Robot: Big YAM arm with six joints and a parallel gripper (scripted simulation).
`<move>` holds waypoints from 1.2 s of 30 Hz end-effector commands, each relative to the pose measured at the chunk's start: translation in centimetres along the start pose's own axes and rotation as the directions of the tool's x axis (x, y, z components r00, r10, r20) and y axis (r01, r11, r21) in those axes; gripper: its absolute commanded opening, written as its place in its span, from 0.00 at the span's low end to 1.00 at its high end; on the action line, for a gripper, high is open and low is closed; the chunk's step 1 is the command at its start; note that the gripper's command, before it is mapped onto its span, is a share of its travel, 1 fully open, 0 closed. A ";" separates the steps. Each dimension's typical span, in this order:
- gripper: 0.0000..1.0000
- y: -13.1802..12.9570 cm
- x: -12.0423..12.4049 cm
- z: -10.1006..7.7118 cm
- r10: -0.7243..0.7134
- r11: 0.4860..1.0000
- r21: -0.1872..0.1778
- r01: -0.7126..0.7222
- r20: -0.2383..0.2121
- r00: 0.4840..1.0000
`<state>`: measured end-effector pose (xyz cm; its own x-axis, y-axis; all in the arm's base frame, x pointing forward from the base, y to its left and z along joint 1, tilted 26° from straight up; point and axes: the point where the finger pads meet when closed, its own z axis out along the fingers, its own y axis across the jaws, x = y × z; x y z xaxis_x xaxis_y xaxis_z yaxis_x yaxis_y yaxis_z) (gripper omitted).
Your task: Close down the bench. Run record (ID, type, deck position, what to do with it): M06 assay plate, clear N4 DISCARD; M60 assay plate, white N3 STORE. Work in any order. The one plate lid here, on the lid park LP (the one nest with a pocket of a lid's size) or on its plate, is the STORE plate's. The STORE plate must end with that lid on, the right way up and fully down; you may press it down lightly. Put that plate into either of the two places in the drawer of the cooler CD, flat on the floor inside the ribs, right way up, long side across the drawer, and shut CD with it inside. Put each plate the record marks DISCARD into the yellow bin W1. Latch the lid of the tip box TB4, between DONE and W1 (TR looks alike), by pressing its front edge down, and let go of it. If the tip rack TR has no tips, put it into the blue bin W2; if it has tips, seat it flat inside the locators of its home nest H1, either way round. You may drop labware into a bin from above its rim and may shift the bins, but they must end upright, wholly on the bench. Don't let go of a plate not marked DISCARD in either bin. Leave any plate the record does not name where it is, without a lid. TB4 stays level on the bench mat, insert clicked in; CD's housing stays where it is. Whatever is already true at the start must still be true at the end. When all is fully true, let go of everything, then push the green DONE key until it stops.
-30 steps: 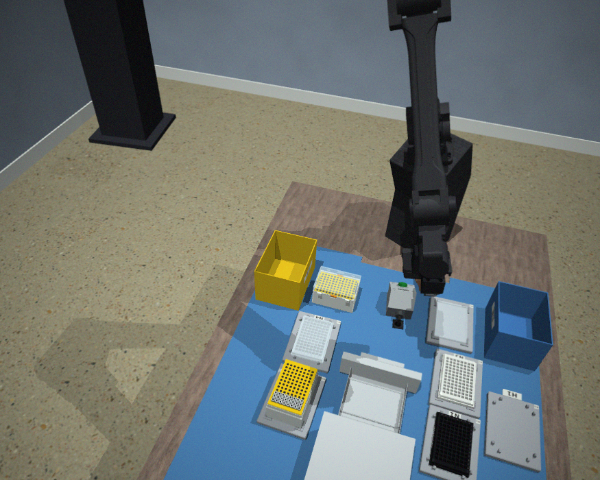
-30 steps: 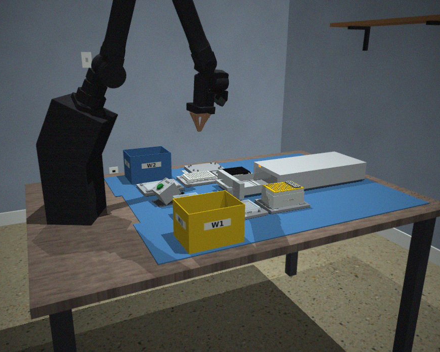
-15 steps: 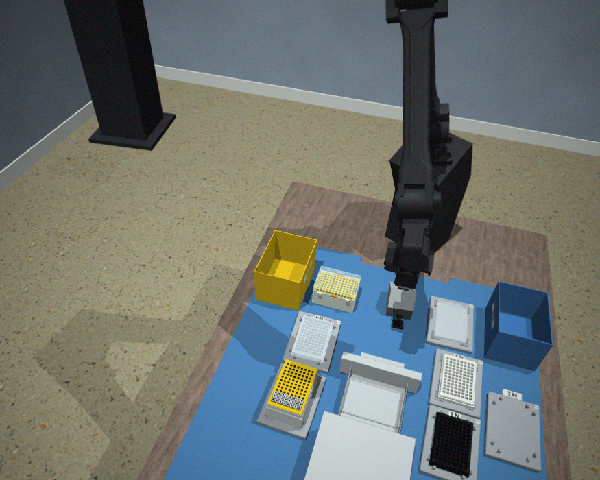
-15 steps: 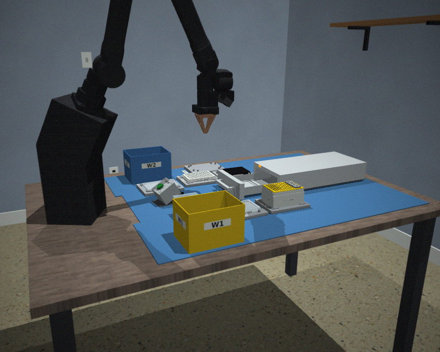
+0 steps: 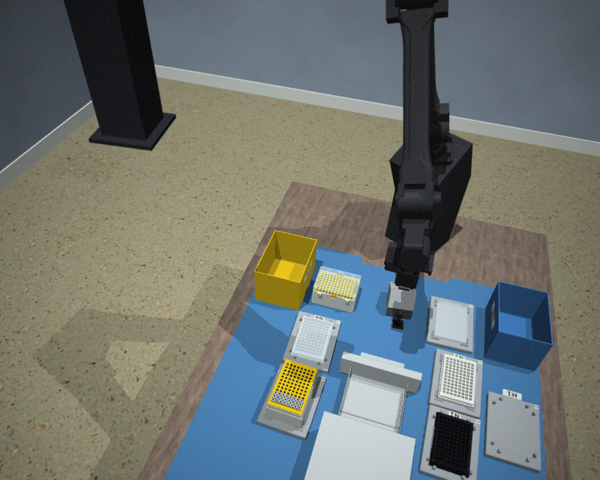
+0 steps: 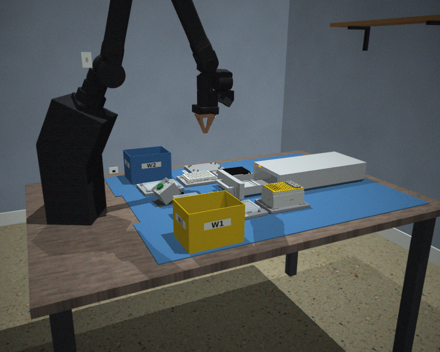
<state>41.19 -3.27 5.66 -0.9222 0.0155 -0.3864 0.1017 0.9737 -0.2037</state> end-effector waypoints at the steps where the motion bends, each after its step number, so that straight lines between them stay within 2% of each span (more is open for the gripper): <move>1: 0.00 0.3 0.0 0.0 0.011 1.000 -0.005 -0.011 0.006 1.000; 29: 0.00 0.3 0.0 0.0 0.011 1.000 -0.005 -0.011 0.006 1.000; 30: 0.30 -0.1 -1.3 0.4 -0.030 1.000 -0.002 0.030 0.021 0.999; 31: 0.30 -0.4 -2.4 0.5 -0.056 0.998 0.001 0.056 0.036 0.998; 33: 0.30 -0.4 -2.4 0.5 -0.056 0.998 0.001 0.056 0.036 0.998; 36: 0.30 -0.4 -2.9 1.6 -0.156 0.988 0.004 0.156 0.035 0.987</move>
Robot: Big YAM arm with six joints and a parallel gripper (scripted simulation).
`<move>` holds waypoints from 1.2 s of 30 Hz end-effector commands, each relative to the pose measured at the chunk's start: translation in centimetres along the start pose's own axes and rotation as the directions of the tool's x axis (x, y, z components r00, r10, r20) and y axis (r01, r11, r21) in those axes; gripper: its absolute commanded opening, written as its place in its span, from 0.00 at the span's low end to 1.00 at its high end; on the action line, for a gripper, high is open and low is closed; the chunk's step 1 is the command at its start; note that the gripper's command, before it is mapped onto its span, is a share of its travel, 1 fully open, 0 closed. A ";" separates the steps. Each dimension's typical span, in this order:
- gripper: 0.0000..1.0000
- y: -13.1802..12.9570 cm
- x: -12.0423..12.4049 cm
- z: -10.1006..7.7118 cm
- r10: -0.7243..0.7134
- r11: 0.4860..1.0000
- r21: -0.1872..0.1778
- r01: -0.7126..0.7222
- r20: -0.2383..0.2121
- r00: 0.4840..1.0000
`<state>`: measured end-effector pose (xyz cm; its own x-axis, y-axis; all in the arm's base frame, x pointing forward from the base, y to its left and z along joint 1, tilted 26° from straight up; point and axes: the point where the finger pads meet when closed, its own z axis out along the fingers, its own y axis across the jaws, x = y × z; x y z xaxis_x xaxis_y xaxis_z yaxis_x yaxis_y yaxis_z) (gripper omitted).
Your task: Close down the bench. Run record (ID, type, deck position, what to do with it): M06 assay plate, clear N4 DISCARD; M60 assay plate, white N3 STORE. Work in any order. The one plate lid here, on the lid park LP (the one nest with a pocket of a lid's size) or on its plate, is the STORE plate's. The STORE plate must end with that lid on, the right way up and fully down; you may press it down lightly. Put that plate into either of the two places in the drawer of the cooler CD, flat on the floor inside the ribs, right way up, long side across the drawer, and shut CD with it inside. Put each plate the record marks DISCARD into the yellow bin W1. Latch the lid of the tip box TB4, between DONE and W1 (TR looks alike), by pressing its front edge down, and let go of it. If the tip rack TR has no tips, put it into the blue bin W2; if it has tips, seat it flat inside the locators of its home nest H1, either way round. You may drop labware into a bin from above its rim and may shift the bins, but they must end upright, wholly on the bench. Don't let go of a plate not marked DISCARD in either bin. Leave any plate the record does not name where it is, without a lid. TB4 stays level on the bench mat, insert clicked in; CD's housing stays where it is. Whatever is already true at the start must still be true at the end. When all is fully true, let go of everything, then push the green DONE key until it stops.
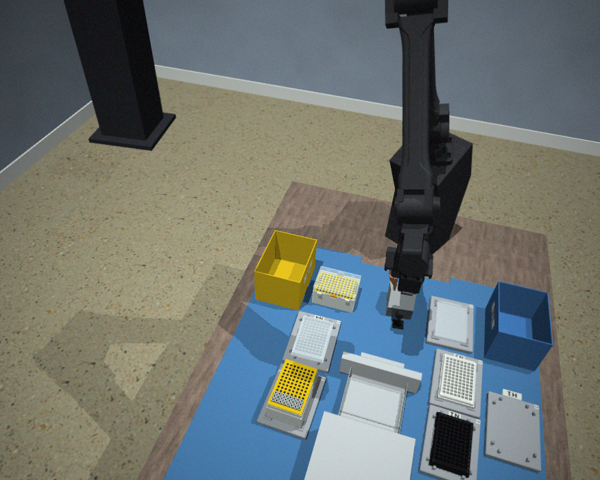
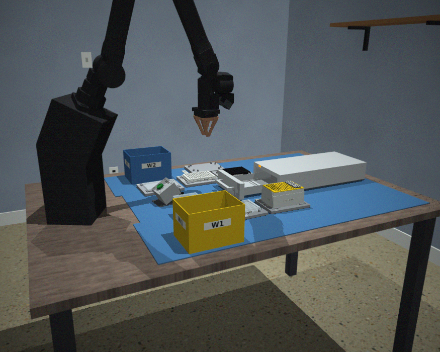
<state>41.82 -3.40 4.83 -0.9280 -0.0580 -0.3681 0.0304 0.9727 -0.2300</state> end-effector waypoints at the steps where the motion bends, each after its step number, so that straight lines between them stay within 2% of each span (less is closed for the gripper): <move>1: 0.30 -0.7 -2.8 0.9 -0.114 0.994 0.009 0.113 0.036 0.993; 6: 0.30 -0.8 -3.7 2.7 -0.278 0.961 0.014 0.277 0.032 0.960; 12: 0.30 -1.0 -4.7 4.9 -0.463 0.886 0.019 0.463 0.027 0.886; 14: 0.30 -1.0 -4.7 4.9 -0.463 0.886 0.019 0.463 0.027 0.886; 15: 0.30 -1.0 -4.9 5.2 -0.493 0.870 0.020 0.492 0.026 0.870; 22: 0.30 -1.2 -6.2 7.8 -0.681 0.732 0.023 0.681 0.019 0.732; 29: 0.30 -1.3 -7.4 10.2 -0.832 0.554 0.025 0.832 0.012 0.554; 31: 0.30 -1.3 -7.4 10.2 -0.832 0.554 0.025 0.832 0.012 0.554; 36: 0.30 -1.4 -8.3 12.0 -0.913 0.408 0.026 0.913 0.007 0.408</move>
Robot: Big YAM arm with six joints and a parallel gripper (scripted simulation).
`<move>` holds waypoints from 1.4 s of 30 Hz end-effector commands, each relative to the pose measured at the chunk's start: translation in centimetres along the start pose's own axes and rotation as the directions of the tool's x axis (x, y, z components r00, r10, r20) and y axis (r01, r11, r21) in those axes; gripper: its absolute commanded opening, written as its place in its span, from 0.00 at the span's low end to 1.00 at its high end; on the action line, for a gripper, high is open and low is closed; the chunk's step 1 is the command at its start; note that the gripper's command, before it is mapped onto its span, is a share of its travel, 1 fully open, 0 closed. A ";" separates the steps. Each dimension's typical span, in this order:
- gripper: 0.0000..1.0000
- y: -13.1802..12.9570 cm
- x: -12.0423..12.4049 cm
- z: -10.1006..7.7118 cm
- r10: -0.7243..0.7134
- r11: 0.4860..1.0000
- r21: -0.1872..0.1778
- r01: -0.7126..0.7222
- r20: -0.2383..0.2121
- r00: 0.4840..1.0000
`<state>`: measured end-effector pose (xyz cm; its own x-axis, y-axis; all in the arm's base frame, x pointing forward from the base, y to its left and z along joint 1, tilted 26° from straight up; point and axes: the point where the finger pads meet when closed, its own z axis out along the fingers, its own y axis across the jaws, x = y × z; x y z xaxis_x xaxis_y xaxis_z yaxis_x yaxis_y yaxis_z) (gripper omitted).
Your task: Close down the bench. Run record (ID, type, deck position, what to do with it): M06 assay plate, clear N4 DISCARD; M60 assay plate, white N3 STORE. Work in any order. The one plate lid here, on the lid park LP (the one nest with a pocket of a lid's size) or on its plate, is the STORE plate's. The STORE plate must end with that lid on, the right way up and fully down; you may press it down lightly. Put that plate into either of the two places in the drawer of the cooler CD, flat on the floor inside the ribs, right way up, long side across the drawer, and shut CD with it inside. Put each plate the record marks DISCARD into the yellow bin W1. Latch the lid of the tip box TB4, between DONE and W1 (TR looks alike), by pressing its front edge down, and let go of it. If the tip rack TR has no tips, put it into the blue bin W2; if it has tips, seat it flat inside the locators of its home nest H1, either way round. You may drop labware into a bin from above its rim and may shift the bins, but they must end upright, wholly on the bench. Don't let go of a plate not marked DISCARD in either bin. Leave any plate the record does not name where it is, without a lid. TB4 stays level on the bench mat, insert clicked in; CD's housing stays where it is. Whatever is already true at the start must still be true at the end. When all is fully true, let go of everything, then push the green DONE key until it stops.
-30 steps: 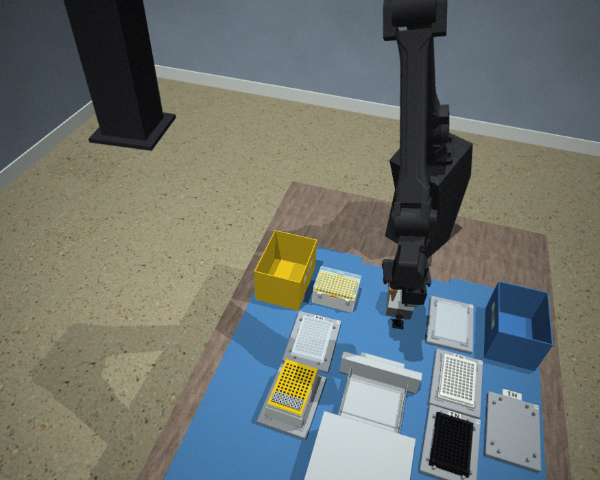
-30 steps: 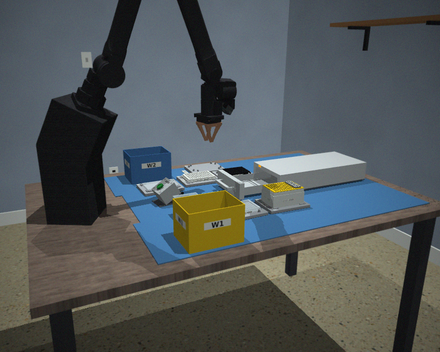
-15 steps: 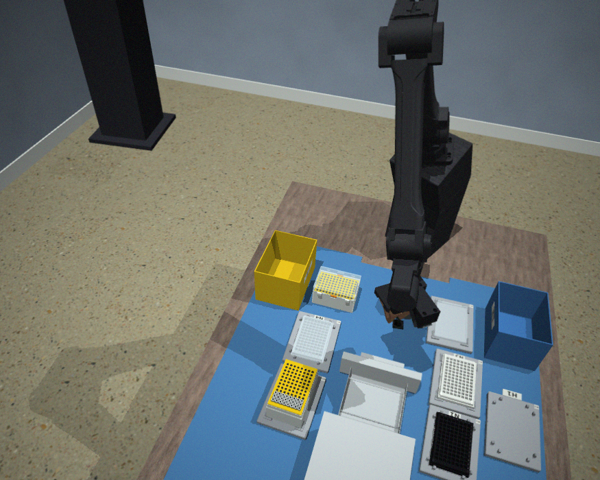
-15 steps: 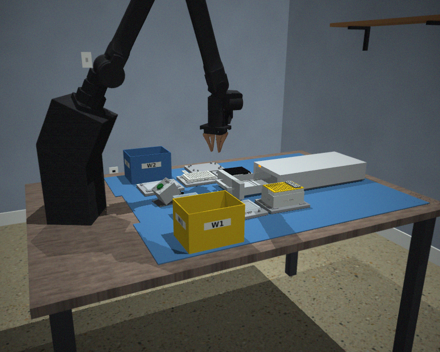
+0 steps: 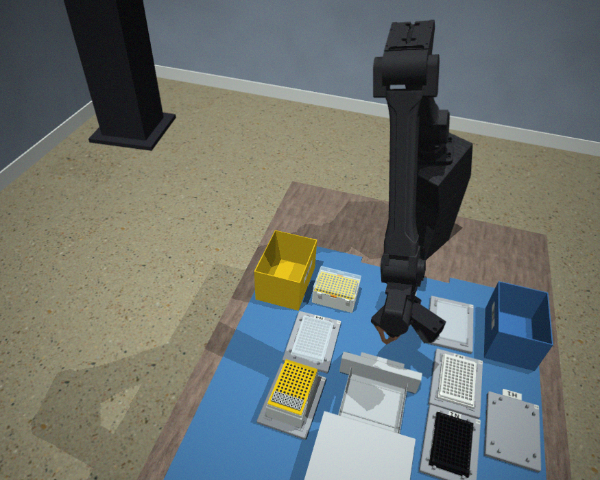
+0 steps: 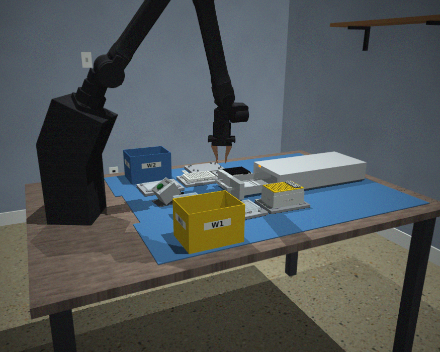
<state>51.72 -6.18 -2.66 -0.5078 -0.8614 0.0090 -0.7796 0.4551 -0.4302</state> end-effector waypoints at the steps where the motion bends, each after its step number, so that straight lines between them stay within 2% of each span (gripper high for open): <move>1: 0.30 -2.2 -0.4 0.9 -0.157 0.987 0.031 0.156 0.008 0.988; 5: 0.30 -1.4 -0.4 0.7 -0.294 0.956 0.019 0.294 0.004 0.956; 10: 0.30 -1.4 -0.4 0.6 -0.445 0.895 0.022 0.445 0.001 0.896; 21: 0.30 -1.5 -0.7 0.2 -0.440 0.897 0.027 0.440 0.003 0.898; 22: 0.30 -1.5 -0.3 1.2 -0.443 0.897 0.021 0.443 0.000 0.897; 25: 0.30 -2.1 -0.4 1.5 -0.438 0.898 0.030 0.438 -0.001 0.899; 42: 0.30 -2.0 -0.3 3.6 -0.439 0.898 0.028 0.439 -0.001 0.899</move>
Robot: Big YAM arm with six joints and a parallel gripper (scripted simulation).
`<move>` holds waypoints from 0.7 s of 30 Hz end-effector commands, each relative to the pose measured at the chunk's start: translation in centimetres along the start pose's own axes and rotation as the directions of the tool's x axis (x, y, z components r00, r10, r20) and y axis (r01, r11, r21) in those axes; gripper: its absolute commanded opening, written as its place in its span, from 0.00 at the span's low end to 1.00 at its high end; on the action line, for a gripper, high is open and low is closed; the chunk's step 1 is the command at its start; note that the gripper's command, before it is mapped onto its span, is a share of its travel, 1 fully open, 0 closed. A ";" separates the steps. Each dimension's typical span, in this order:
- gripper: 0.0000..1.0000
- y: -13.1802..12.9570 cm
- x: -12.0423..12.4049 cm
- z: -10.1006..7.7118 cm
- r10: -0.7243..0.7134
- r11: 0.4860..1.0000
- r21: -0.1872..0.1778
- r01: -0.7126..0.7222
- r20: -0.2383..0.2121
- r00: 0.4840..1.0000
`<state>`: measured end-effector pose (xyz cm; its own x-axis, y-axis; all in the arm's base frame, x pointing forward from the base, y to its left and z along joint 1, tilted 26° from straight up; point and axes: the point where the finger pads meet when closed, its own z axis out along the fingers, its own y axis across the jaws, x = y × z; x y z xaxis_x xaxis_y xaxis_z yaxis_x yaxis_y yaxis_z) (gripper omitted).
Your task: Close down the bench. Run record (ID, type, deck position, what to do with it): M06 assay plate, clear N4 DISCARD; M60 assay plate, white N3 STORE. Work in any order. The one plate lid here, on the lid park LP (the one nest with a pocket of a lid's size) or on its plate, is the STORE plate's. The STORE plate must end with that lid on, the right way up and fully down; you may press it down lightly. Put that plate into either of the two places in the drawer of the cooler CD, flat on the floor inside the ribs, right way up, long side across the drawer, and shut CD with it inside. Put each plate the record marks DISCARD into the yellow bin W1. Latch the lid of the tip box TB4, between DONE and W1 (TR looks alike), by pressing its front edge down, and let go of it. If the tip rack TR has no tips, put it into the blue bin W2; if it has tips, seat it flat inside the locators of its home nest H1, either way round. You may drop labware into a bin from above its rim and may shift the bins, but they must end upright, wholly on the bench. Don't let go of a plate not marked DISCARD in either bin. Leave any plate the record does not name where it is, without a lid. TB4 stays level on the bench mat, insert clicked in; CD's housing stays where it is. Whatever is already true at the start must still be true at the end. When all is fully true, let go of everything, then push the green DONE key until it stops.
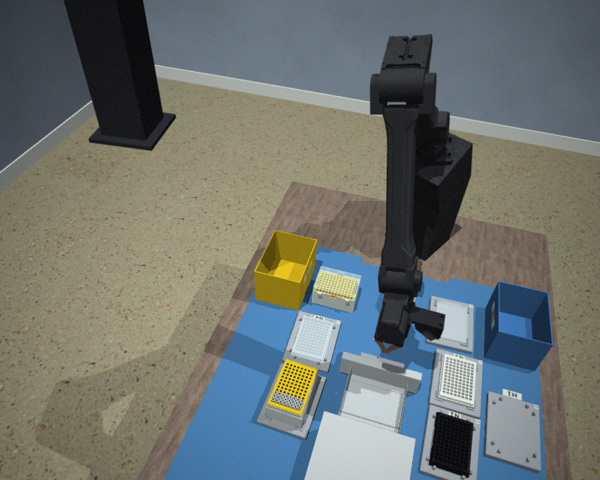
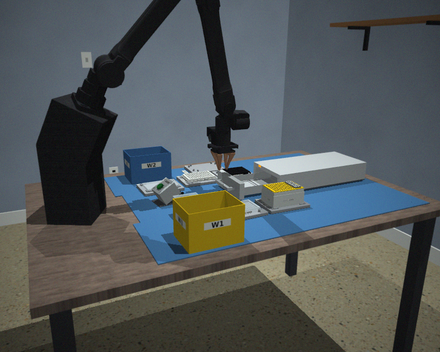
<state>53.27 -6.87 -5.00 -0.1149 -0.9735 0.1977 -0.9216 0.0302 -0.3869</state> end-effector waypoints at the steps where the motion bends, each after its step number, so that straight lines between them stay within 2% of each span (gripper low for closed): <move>1: 0.30 -1.3 0.5 0.9 -0.001 1.000 0.023 0.000 0.000 1.000; 21: 0.30 -1.2 0.5 3.1 -0.001 1.000 0.021 0.001 0.000 1.000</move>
<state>54.15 -7.44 -7.27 -0.1149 -0.9735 0.1980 -0.9223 0.0305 -0.3854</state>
